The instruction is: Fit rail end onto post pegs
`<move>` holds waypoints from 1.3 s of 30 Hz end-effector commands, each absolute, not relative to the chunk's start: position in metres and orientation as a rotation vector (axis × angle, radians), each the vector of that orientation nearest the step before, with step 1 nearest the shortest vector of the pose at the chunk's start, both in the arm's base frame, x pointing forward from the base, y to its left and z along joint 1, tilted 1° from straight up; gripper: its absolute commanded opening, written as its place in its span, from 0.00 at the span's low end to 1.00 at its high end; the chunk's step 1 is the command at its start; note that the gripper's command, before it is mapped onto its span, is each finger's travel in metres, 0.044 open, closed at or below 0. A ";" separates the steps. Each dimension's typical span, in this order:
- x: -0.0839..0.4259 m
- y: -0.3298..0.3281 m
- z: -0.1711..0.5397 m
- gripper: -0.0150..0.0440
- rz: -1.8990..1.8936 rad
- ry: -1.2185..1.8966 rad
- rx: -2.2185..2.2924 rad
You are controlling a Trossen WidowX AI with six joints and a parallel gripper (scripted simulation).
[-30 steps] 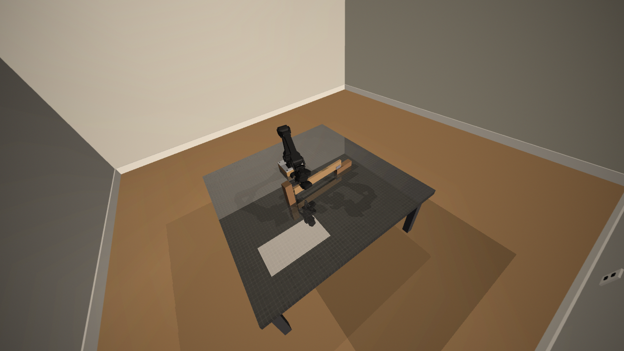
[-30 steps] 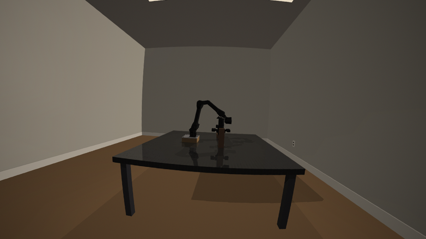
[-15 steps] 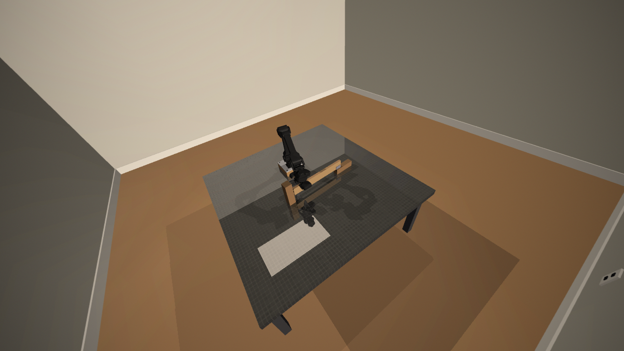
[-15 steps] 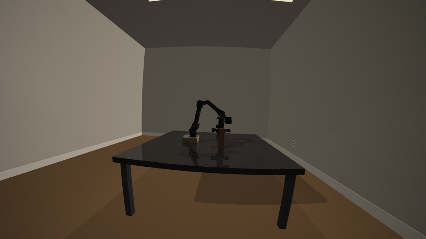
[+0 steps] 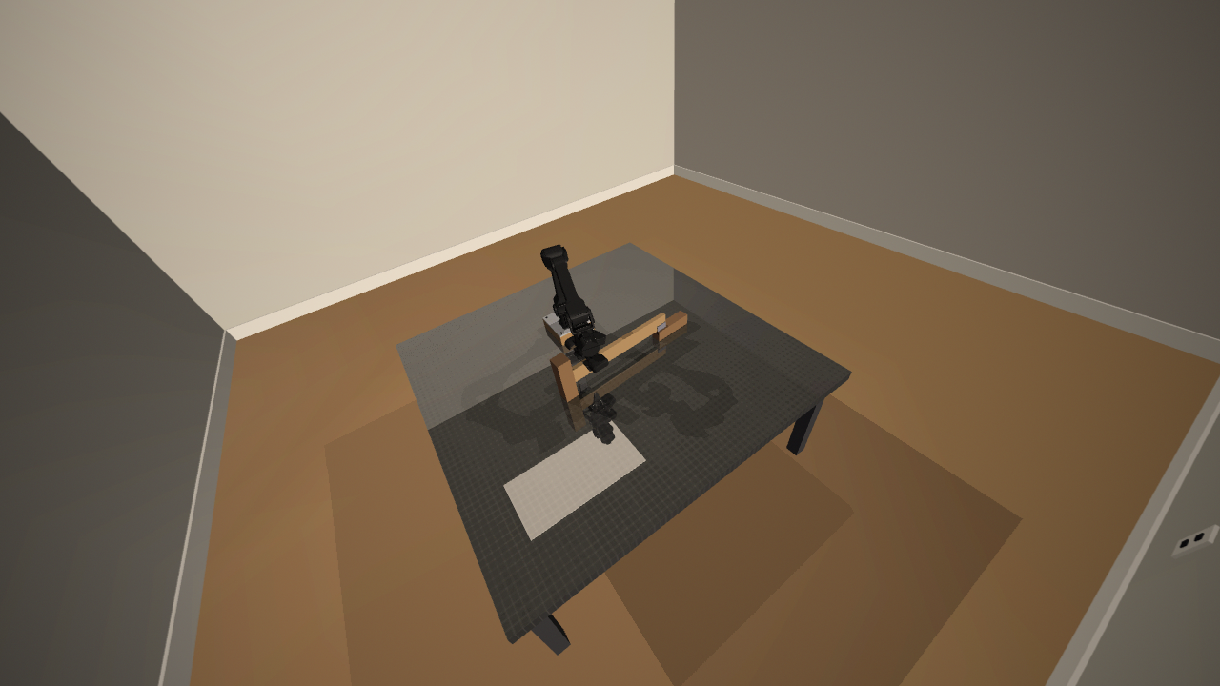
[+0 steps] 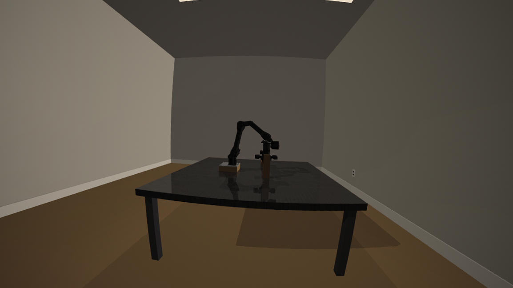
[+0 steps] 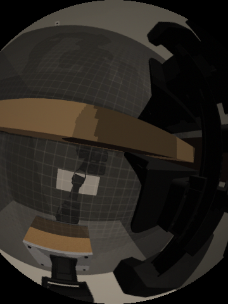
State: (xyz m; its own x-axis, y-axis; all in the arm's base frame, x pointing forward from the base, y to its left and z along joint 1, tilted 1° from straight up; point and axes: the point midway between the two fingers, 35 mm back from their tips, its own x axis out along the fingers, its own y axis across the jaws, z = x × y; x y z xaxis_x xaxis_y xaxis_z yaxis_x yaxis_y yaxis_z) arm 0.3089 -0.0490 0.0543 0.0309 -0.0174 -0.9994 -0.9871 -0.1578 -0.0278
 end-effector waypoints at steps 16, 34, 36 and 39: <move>0.311 -0.056 0.056 0.25 1.289 1.121 -1.359; 0.310 -0.056 0.054 0.34 1.297 1.120 -1.352; 0.310 -0.056 0.054 0.43 1.297 1.120 -1.352; 0.310 -0.056 0.054 0.57 1.297 1.120 -1.352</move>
State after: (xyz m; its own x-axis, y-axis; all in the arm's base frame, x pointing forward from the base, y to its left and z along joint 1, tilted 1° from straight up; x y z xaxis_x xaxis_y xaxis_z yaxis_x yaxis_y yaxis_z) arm 0.3102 -0.0559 0.0546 0.0298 -0.0139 -0.9995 -0.9868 -0.1595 -0.0272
